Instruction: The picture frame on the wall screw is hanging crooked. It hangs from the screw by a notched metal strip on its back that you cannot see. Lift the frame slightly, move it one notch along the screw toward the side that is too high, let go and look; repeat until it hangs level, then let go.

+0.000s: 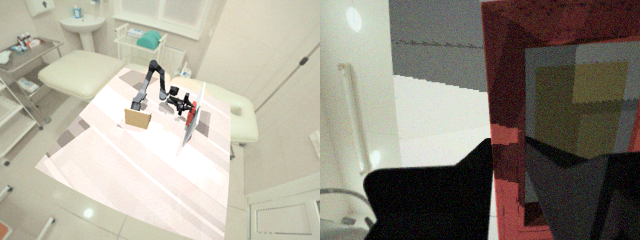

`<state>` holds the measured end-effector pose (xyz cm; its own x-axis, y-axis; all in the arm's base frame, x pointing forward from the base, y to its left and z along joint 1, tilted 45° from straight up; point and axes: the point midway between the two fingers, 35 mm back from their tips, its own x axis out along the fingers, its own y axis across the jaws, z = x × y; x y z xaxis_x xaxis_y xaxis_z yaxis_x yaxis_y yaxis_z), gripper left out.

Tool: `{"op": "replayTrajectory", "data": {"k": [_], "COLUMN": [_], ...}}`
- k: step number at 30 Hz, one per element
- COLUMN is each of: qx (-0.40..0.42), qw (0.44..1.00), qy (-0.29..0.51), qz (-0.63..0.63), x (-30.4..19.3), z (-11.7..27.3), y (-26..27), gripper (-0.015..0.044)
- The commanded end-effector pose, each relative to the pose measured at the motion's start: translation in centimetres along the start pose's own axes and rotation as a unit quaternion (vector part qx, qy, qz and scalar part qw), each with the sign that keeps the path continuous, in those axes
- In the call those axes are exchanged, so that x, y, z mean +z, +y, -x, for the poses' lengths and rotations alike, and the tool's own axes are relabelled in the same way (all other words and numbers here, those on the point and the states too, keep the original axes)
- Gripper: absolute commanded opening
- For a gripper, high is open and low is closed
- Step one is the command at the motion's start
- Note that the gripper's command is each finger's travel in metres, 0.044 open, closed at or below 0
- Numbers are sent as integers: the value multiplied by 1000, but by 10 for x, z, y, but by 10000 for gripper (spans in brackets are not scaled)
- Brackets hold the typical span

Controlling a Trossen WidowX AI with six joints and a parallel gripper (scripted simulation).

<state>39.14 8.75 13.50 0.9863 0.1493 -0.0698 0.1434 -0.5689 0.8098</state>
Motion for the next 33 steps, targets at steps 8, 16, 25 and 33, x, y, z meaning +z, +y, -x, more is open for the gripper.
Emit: {"op": "replayTrajectory", "data": {"k": [8,16,25,33], "qx": [1,1,1,1], "qw": [1000,1000,999,998], "qy": [-1,-1,-1,-1], "qz": [0,-3,-35,-55], "x": [0,0,0,1], "z": [0,0,0,0], "y": [0,-1,-2,-3], "gripper": [0,0,0,0]}}
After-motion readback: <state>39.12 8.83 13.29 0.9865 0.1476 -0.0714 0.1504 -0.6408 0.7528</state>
